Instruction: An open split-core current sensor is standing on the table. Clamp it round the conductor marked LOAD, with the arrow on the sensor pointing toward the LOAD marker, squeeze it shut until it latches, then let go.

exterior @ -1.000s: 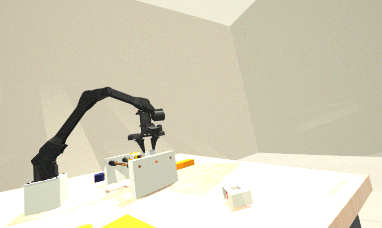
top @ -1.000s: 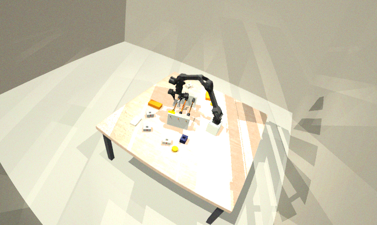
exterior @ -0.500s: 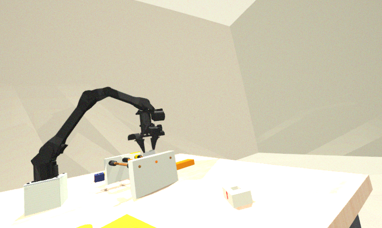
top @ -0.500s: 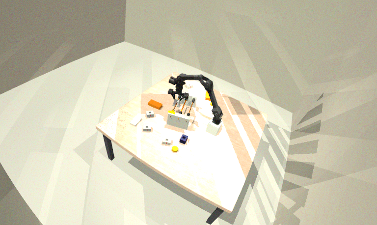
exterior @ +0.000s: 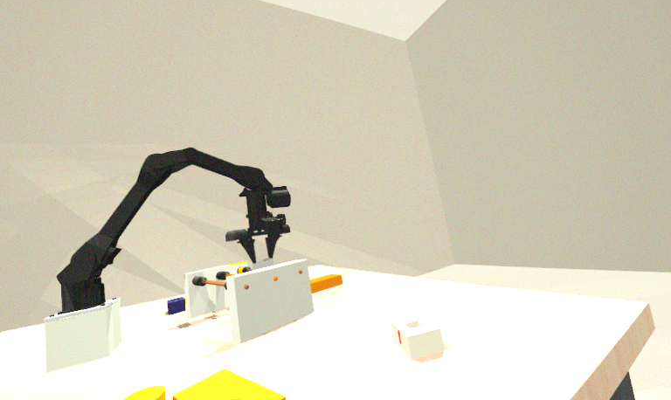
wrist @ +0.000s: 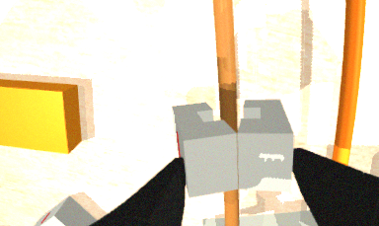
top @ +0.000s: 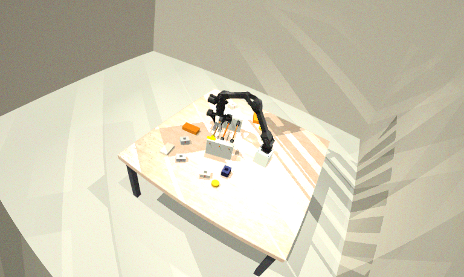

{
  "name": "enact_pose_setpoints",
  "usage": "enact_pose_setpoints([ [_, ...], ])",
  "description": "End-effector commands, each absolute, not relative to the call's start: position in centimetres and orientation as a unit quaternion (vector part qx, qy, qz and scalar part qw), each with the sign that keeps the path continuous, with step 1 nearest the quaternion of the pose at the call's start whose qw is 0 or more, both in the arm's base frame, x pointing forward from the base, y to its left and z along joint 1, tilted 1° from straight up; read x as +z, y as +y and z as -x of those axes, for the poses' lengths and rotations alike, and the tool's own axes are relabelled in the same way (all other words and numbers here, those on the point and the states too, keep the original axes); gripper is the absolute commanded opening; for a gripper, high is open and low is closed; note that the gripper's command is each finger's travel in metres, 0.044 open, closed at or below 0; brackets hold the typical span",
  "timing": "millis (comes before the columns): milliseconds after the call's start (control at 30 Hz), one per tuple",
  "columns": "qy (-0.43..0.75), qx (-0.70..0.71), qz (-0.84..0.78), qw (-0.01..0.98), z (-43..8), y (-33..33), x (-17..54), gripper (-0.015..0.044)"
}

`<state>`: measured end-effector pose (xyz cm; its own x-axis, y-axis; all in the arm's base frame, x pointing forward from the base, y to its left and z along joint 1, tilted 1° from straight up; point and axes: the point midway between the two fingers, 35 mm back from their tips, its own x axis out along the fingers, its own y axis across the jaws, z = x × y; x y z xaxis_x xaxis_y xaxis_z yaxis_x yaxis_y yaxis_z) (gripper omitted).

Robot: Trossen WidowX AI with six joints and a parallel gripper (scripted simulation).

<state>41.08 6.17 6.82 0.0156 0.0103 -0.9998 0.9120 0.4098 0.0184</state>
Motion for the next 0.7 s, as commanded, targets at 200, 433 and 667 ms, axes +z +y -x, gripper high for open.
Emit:
enact_pose_setpoints([
  [200, 0.591, -0.378, -0.390, 0.597, -41.08, 6.17, 6.89, 0.0000],
  [433, 0.591, -0.378, -0.390, 0.597, -41.08, 6.17, 6.89, 0.0157],
  [667, 0.591, -0.378, -0.390, 0.597, -41.08, 6.17, 6.89, 0.0341],
])
